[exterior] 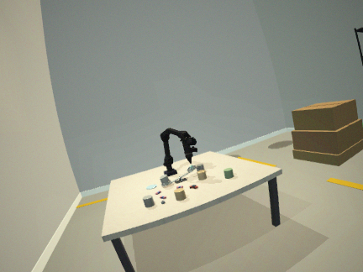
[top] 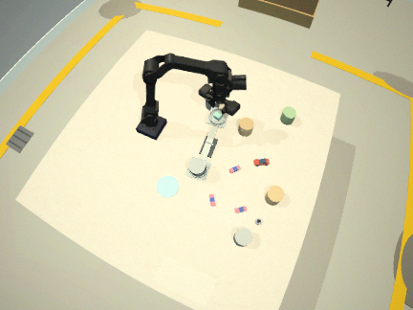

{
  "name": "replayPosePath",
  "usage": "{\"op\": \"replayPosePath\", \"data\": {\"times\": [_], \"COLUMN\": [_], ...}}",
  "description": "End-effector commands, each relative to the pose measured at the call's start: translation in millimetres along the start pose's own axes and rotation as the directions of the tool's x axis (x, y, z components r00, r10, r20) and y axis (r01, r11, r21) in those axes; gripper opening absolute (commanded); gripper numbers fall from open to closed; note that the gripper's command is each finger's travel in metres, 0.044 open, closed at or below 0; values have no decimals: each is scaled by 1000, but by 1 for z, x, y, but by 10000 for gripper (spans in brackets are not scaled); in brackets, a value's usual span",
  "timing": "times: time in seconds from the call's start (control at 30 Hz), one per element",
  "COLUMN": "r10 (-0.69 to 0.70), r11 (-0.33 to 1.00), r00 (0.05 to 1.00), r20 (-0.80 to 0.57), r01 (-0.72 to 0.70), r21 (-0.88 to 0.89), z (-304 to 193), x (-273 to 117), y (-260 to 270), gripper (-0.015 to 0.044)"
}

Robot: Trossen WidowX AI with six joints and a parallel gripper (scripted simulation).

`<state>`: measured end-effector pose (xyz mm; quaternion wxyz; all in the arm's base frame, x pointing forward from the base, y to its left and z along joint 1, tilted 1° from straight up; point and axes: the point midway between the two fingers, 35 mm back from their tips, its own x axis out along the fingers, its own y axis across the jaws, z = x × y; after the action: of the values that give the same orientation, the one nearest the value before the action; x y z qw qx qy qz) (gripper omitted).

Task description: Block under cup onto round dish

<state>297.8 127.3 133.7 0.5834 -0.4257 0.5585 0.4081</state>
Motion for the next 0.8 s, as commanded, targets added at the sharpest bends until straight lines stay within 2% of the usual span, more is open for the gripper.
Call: {"op": "replayPosePath", "data": {"times": [0.0, 0.77], "r10": [3, 3], "r11": [1000, 1000], "r00": [1000, 1000], "r20": [-8, -8], "r01": [-3, -3], "r21": [-6, -6], "z": [-1, -2], "x": [8, 44], "y": [0, 0], "gripper": [260, 260]}}
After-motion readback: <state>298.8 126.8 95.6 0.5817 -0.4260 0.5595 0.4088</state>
